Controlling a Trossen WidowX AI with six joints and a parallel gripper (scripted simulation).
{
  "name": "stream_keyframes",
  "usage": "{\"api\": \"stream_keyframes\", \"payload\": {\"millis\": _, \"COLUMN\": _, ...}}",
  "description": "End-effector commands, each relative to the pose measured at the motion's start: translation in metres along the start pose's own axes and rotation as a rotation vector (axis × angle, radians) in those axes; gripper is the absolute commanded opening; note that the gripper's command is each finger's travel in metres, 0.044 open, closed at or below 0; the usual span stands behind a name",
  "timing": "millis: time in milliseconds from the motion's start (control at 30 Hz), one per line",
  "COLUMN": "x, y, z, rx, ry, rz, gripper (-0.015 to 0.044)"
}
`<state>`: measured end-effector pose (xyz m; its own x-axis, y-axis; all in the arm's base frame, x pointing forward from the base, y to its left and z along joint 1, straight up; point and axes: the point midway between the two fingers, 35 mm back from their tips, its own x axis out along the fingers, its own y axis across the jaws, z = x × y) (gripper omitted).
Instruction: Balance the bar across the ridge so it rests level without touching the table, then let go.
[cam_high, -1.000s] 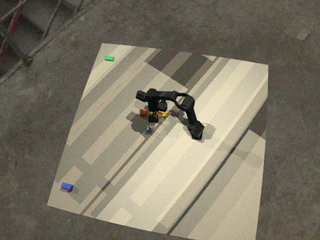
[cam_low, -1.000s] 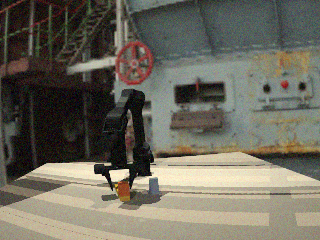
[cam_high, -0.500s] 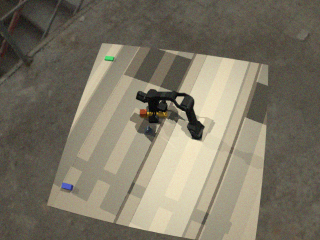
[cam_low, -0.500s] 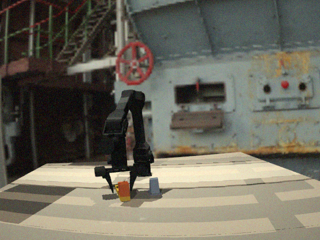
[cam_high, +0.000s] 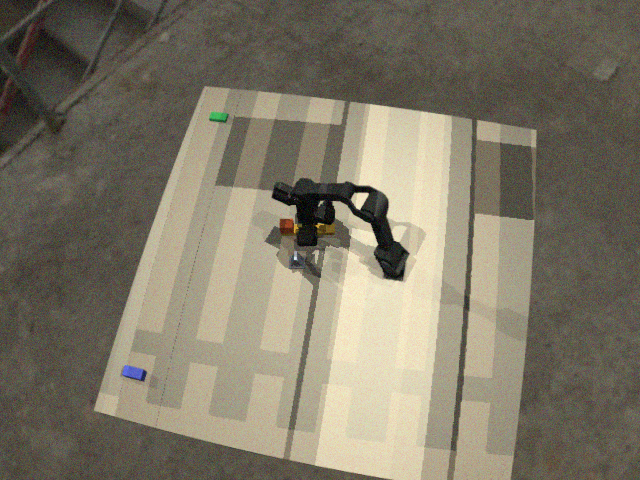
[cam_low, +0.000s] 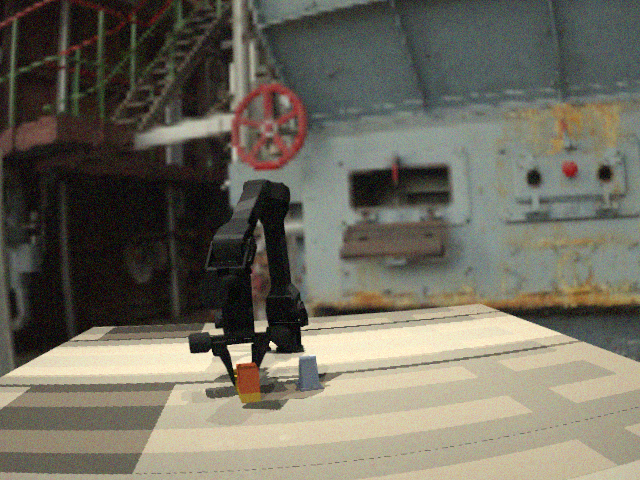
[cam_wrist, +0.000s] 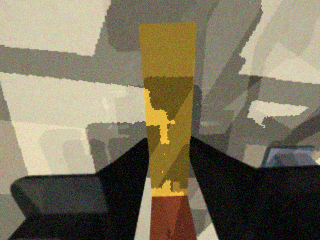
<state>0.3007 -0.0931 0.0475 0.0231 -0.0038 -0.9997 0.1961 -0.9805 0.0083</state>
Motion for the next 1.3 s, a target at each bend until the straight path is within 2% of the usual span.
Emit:
{"api": "stream_keyframes", "payload": {"millis": 0, "x": 0.000, "y": 0.000, "z": 0.000, "rx": 0.000, "ry": 0.000, "rz": 0.000, "gripper": 0.0098}}
{"api": "stream_keyframes", "payload": {"millis": 133, "x": -0.006, "y": 0.001, "z": -0.001, "rx": 0.000, "ry": 0.000, "rz": 0.000, "gripper": 0.0000}}
{"api": "stream_keyframes", "payload": {"millis": 1267, "x": -0.094, "y": 0.001, "z": -0.002, "rx": 0.002, "ry": 0.000, "rz": 0.003, "gripper": 0.0000}}
